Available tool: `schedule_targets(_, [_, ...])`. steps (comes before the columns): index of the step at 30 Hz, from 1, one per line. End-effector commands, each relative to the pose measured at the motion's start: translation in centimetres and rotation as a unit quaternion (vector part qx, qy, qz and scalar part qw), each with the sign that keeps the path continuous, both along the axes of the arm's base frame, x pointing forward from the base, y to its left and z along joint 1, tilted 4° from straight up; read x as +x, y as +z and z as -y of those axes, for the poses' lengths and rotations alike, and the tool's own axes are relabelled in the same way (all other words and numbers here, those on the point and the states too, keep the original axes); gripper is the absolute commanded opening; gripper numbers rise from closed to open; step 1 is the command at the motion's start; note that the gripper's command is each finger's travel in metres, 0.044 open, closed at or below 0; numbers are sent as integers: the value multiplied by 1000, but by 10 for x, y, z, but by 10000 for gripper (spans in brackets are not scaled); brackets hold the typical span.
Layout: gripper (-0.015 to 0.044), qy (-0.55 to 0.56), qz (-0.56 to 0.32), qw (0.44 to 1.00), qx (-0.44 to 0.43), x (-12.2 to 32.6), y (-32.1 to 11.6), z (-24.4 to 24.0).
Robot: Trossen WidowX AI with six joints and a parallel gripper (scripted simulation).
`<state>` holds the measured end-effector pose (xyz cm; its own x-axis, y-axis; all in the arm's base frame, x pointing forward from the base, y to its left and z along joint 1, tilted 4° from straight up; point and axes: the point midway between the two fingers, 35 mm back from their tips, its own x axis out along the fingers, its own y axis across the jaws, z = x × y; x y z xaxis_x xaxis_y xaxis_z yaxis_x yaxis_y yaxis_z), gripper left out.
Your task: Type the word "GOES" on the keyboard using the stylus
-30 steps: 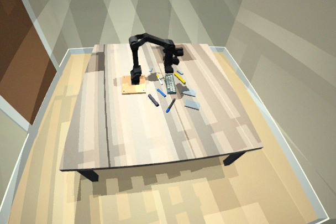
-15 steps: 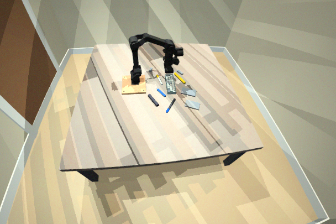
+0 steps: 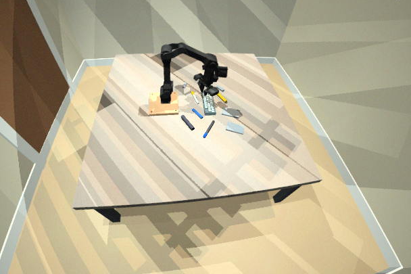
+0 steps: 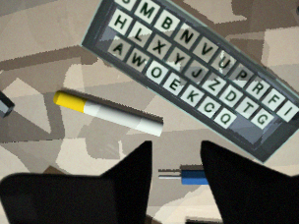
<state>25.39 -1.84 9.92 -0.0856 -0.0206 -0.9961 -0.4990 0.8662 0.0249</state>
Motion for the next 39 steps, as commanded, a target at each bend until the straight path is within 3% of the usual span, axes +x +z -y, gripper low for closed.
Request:
schedule_targets(1, [150,275,-44,956,94,-12,-11,37])
schedule_targets(12, [150,486,-21,852,192,-30,-17,70])
schedule_targets(26, [150,694,53,671,256,-50,-20,95])
schedule_targets(39, [150,697,54,668,256,-50,-20,95])
